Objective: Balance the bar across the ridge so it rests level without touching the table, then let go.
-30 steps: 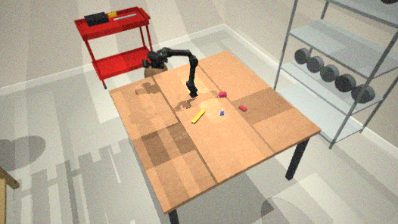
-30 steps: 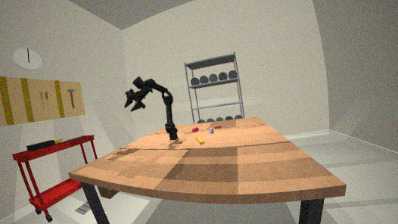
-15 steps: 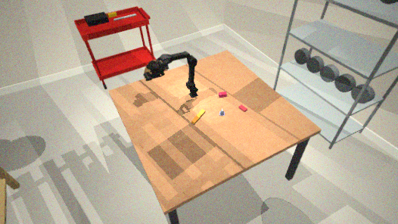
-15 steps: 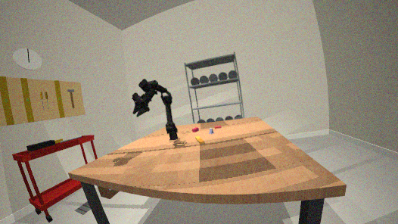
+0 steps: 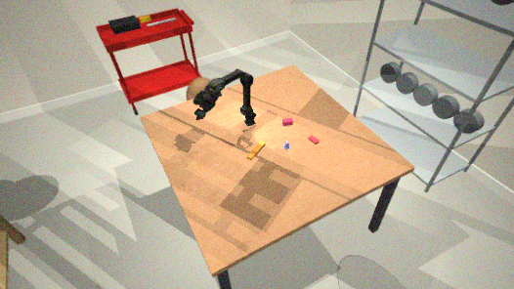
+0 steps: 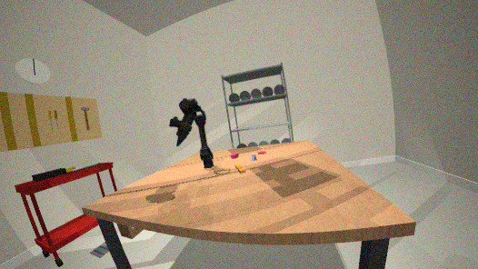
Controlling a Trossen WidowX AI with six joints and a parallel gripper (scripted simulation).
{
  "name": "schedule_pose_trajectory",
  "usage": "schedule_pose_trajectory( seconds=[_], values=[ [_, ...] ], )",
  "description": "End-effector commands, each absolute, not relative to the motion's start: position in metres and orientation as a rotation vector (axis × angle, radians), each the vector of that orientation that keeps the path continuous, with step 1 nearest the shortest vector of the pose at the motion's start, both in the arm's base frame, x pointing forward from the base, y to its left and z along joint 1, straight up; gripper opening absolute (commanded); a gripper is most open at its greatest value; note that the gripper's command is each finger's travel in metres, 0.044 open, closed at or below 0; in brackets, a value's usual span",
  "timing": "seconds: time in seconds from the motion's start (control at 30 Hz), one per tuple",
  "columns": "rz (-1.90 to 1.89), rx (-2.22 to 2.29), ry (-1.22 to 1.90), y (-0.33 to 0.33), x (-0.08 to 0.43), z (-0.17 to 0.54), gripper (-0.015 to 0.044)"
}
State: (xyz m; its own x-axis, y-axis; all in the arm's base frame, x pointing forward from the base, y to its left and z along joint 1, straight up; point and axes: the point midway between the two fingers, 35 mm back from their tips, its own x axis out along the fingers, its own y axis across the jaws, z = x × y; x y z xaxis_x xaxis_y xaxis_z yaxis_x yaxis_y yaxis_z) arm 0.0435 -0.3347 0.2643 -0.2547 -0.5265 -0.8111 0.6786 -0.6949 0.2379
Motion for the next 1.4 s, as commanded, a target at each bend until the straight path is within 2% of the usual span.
schedule_pose_trajectory(
  seconds=[0.0, 0.73, 1.37],
  values=[
    [-1.949, 1.212, 0.292, -0.331, 0.062, 0.254, 0.0315],
    [-1.507, 1.122, 0.785, -0.277, 0.181, 0.194, 0.0315],
    [-1.115, 0.976, 1.149, -0.191, 0.253, 0.147, 0.0315]
  ],
)
